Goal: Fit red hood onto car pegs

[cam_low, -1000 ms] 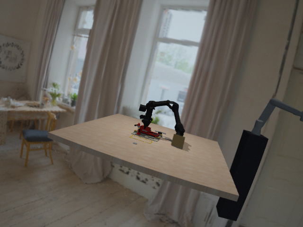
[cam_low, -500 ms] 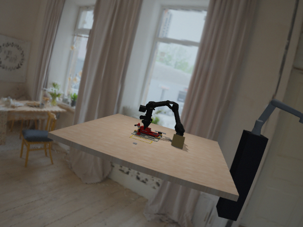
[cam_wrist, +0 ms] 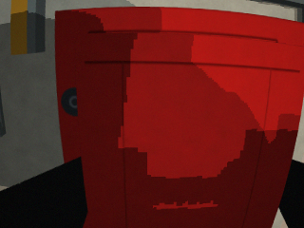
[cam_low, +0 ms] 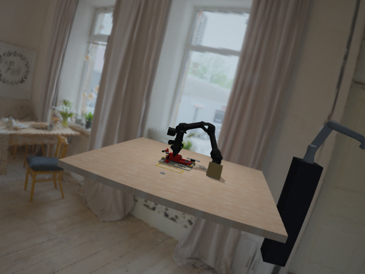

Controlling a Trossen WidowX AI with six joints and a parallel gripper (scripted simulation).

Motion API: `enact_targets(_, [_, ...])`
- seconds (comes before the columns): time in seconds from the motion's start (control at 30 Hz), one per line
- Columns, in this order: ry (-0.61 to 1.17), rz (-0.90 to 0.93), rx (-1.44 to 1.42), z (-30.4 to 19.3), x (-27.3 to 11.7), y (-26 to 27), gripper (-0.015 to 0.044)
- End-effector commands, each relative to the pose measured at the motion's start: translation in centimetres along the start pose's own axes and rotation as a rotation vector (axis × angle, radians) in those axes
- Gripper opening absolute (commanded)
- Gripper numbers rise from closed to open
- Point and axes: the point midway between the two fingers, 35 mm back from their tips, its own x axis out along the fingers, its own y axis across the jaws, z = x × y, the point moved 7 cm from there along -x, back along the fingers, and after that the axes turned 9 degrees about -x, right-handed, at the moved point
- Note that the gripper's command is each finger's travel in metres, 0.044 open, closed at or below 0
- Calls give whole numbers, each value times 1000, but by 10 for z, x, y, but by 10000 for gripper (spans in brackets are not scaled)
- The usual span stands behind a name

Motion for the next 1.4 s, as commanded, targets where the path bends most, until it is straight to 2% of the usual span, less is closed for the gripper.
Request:
enact_targets(0.0, [-1,-1,-1,0,0,0,0])
enact_targets(0.1, [0,0,0,0,0,0,0])
enact_targets(0.67, [0,0,0,0,0,0,440])
enact_targets(0.8, [-2,2,0,1,-13,0,440])
enact_targets(1.0, [-3,2,-1,0,-69,0,440])
enact_targets(1.37, [-3,2,0,-1,-71,0,440])
